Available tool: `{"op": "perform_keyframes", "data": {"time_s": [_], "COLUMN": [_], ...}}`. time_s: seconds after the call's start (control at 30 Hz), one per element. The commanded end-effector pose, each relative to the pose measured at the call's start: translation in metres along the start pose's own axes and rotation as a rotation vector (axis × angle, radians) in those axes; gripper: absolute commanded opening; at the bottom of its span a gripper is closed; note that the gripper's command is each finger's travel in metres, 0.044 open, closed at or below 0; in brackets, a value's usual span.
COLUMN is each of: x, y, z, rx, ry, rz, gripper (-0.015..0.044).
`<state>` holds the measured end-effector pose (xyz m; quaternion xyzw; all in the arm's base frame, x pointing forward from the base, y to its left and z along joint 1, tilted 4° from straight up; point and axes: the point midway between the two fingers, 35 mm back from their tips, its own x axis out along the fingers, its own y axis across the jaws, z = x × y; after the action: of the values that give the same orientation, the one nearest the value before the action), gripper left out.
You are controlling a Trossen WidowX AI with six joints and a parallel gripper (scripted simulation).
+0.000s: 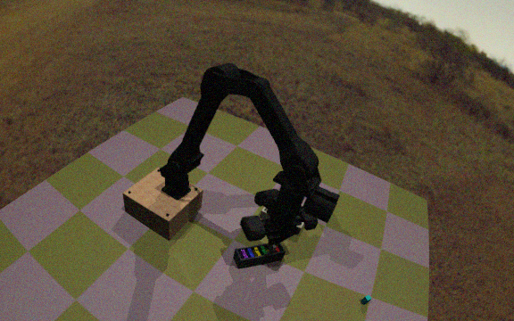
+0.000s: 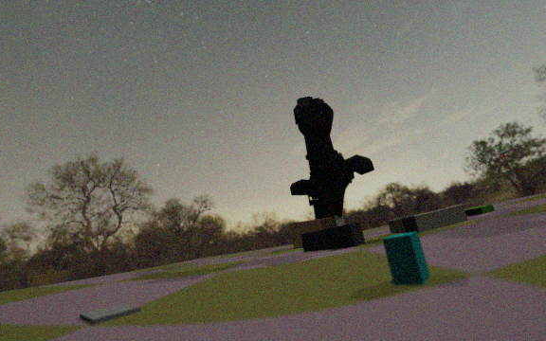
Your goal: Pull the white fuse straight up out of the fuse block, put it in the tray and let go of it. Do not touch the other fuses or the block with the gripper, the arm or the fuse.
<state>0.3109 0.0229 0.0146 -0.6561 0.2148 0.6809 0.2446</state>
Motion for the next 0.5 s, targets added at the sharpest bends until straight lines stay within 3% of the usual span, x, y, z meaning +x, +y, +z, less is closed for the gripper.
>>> {"op": "perform_keyframes", "data": {"time_s": [0.0,0.47], "x": [-0.0042,-0.0112], "y": [-0.0001,0.0001], "z": [-0.0007,-0.0005], "rx": [-0.001,0.0], "ry": [0.007,0.007], "rz": [-0.002,-0.001], "gripper": [0.0,0.0]}}
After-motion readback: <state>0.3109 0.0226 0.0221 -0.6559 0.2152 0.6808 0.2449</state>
